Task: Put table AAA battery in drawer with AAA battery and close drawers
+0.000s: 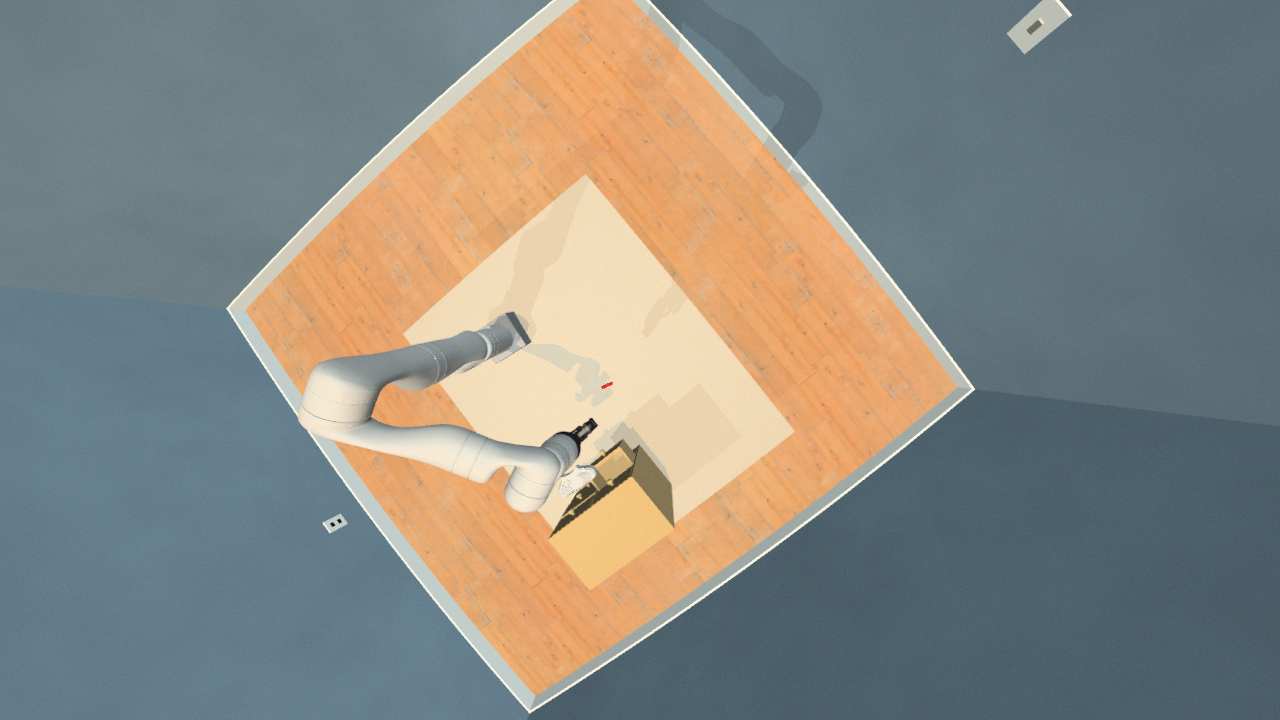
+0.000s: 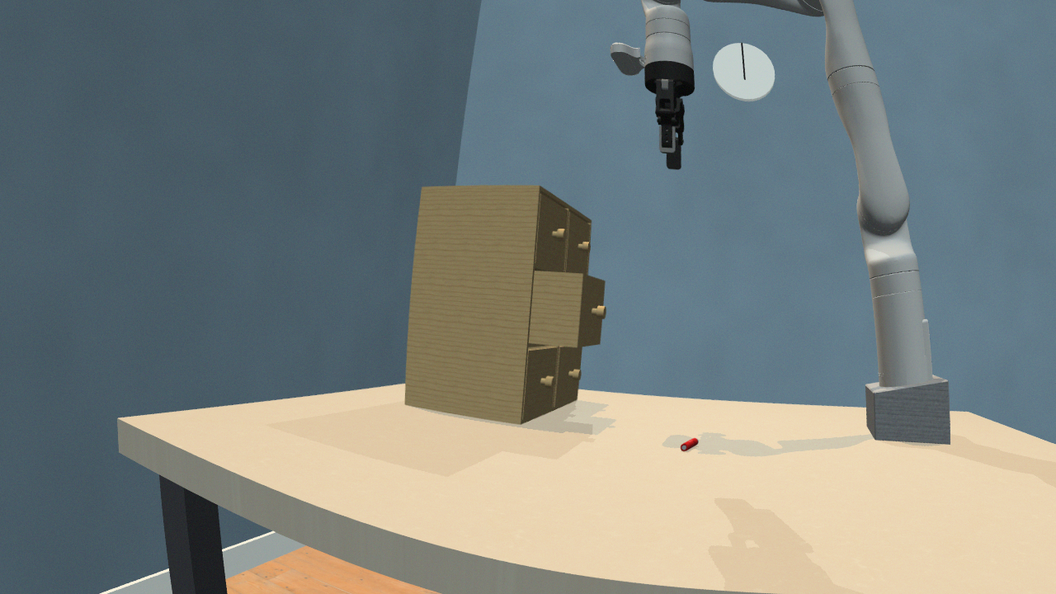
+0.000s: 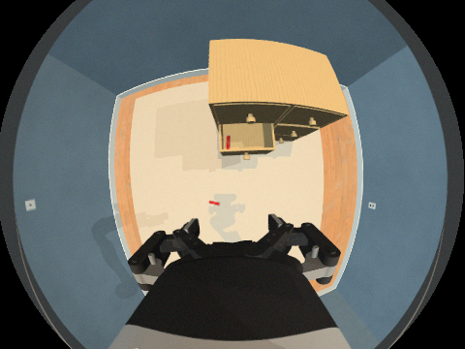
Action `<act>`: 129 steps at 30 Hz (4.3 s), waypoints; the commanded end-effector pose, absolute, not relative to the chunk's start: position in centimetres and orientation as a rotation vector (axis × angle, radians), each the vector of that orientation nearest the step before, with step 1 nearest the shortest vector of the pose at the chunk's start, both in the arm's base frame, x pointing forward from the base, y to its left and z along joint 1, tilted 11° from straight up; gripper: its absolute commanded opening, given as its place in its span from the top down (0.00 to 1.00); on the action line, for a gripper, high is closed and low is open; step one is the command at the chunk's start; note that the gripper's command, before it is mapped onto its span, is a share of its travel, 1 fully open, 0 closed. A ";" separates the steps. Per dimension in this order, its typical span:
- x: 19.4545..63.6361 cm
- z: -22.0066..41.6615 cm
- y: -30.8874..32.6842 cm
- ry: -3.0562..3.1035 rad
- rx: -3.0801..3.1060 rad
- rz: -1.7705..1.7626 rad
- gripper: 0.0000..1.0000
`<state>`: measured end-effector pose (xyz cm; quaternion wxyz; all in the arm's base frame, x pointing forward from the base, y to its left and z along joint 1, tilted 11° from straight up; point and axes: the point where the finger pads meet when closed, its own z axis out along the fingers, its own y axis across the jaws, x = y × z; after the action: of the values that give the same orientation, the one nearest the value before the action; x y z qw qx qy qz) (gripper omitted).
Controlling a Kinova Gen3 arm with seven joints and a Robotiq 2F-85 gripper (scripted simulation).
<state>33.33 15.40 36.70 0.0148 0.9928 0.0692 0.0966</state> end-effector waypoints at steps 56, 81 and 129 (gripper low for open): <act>32.3 9.7 21.1 1.829 2.392 0.224 0.00; 32.2 6.7 21.8 1.974 2.263 0.211 0.00; 32.7 3.9 21.8 1.975 2.264 0.211 0.76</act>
<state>33.04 21.54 4.77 0.0677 0.7522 0.6516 0.0717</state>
